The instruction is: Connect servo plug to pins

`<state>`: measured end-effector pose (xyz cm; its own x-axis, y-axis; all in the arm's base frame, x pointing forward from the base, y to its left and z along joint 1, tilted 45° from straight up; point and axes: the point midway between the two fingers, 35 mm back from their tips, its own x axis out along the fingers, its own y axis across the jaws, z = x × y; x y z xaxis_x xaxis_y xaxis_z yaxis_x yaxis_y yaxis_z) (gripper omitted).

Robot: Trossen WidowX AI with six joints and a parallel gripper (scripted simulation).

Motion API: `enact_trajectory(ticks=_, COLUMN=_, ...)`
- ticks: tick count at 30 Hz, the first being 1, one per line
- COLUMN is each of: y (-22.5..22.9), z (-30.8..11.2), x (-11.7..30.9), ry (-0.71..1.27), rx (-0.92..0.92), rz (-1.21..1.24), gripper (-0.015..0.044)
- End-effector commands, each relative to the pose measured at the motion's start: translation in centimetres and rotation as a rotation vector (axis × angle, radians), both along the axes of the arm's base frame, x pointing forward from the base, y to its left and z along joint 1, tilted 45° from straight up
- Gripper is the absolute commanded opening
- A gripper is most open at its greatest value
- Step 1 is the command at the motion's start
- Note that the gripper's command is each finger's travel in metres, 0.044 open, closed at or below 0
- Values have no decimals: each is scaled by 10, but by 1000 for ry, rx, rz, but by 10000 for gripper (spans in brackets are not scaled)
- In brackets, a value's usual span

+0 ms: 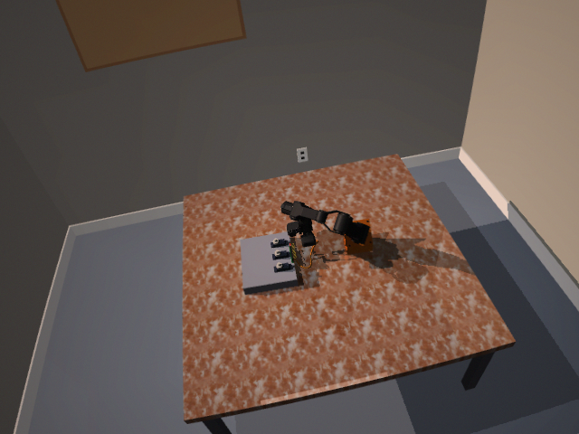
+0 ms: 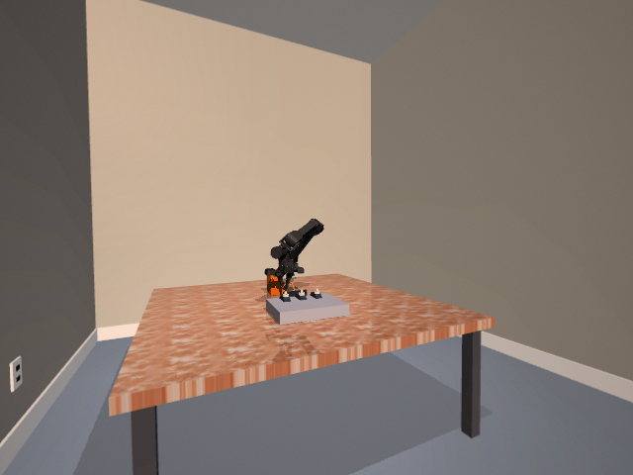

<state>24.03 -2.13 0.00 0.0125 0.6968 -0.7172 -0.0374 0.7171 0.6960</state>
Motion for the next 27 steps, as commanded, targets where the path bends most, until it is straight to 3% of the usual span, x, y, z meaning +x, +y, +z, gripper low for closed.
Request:
enact_trajectory(ticks=1, y=1, z=-1, x=8, ry=-3, rx=4, rz=-3, gripper=0)
enact_trajectory(ticks=8, y=-1, z=1, x=33, ry=-4, rx=4, rz=-3, gripper=0)
enact_trajectory(ticks=27, y=0, z=2, x=44, ry=-5, rx=4, rz=-3, gripper=0)
